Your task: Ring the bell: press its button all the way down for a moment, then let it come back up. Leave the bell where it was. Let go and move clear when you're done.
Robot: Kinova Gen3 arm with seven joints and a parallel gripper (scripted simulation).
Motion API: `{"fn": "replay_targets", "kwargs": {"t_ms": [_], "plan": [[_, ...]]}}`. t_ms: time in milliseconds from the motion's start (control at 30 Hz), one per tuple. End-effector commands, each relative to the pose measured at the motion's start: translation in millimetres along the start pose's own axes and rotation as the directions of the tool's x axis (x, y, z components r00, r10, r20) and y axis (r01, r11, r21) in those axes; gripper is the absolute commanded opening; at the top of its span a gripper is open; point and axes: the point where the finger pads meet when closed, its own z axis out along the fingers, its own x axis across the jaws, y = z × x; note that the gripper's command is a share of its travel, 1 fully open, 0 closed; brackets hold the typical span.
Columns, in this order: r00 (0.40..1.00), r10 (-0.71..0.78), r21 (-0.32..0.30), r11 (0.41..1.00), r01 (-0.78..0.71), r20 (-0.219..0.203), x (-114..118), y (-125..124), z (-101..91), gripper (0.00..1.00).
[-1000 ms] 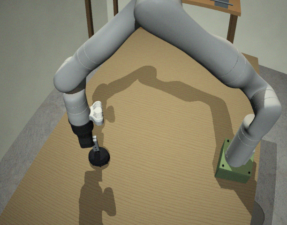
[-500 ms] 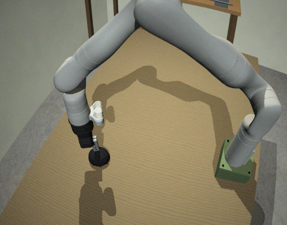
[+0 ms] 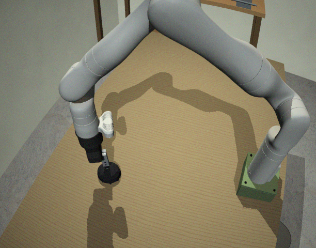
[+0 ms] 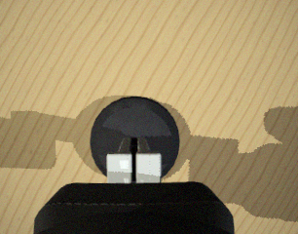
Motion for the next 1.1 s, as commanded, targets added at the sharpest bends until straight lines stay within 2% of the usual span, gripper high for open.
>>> {"fn": "replay_targets", "kwargs": {"t_ms": [0, 333, 833, 1067], "plan": [[1.0, 0.0, 0.0, 1.0, 0.0, 0.0, 0, 0, -2.5, 0.17], [1.0, 0.0, 0.0, 1.0, 0.0, 0.0, 0, 0, -18.7, 0.17], [1.0, 0.0, 0.0, 1.0, 0.0, 0.0, 0, 0, -58.3, 0.17], [1.0, 0.0, 0.0, 1.0, 0.0, 0.0, 0, 0, -65.4, 0.17]]}}
